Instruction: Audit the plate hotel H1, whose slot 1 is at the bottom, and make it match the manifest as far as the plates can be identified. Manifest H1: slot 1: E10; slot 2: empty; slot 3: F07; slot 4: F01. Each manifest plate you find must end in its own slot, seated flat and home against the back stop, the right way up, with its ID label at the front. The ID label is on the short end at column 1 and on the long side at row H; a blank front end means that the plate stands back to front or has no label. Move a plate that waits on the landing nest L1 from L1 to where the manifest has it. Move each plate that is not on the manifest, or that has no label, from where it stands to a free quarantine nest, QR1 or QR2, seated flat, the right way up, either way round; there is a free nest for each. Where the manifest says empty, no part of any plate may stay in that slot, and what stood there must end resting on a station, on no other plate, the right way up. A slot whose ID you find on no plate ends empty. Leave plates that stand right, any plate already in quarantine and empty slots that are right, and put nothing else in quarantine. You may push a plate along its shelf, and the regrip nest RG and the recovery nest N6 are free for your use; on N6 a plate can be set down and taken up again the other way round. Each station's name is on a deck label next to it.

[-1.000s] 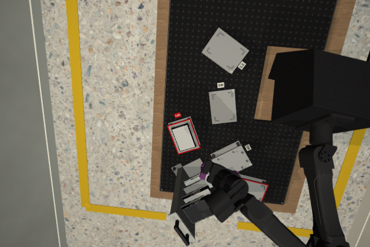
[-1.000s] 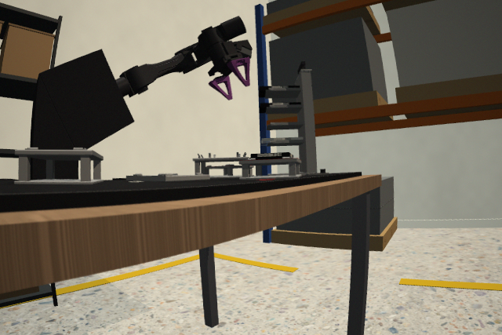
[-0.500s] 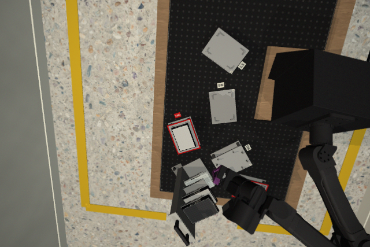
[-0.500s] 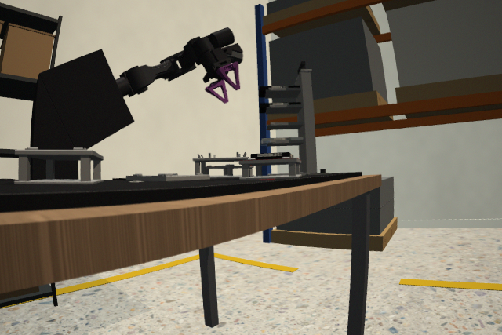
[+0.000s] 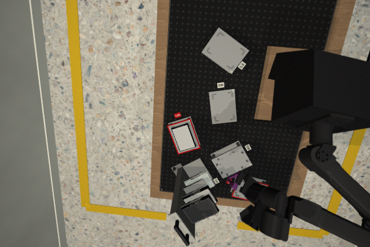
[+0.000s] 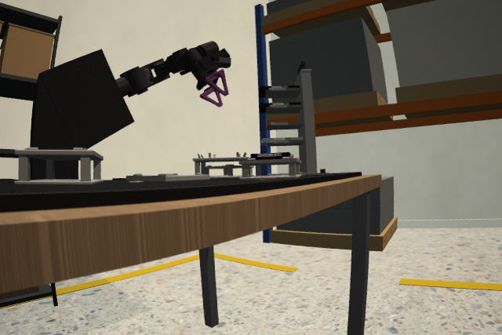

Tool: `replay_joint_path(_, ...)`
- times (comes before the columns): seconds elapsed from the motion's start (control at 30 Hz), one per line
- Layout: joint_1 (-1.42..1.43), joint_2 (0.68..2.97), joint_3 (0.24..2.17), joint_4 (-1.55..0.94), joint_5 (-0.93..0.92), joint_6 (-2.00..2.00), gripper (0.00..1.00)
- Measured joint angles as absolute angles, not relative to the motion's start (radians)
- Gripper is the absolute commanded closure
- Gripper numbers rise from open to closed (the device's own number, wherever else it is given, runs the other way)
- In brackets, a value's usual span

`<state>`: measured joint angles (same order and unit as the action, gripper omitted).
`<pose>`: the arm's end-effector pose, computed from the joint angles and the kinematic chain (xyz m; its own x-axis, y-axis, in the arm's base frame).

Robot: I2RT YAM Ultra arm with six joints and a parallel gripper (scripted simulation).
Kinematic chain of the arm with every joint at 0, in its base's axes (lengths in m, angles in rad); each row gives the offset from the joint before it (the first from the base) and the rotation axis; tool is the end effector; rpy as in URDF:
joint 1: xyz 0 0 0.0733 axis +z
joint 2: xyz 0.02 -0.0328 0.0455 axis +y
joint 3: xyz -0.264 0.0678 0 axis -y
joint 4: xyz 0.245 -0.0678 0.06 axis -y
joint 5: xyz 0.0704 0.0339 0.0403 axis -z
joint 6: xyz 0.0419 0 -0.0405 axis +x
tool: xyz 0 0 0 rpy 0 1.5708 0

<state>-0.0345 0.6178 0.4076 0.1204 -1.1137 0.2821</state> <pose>0.1467 0.0337 0.2711 -0.3305 0.1343 -0.9342 -0.8183 0.4524 0.3545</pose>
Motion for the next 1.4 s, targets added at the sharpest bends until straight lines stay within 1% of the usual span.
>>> replay_joint_path(0.4,0.128,0.276,0.287,0.068,-0.875,0.618,0.0)
replay_joint_path(0.53,0.143,0.247,0.278,0.056,-0.823,0.682,0.0)
replay_joint_path(0.7,0.139,0.245,0.278,0.05,-0.802,0.712,0.0)
replay_joint_path(0.87,-0.01,0.244,0.292,0.036,-0.892,0.735,0.0)
replay_joint_path(1.13,-0.316,0.27,0.328,0.078,-1.154,0.805,0.0)
replay_joint_path(1.3,-0.434,0.293,0.331,0.169,-1.293,0.886,0.0)
replay_joint_path(1.37,-0.491,0.312,0.319,0.27,-1.35,0.96,0.0)
replay_joint_path(1.4,-0.523,0.331,0.304,0.36,-1.378,1.023,0.0)
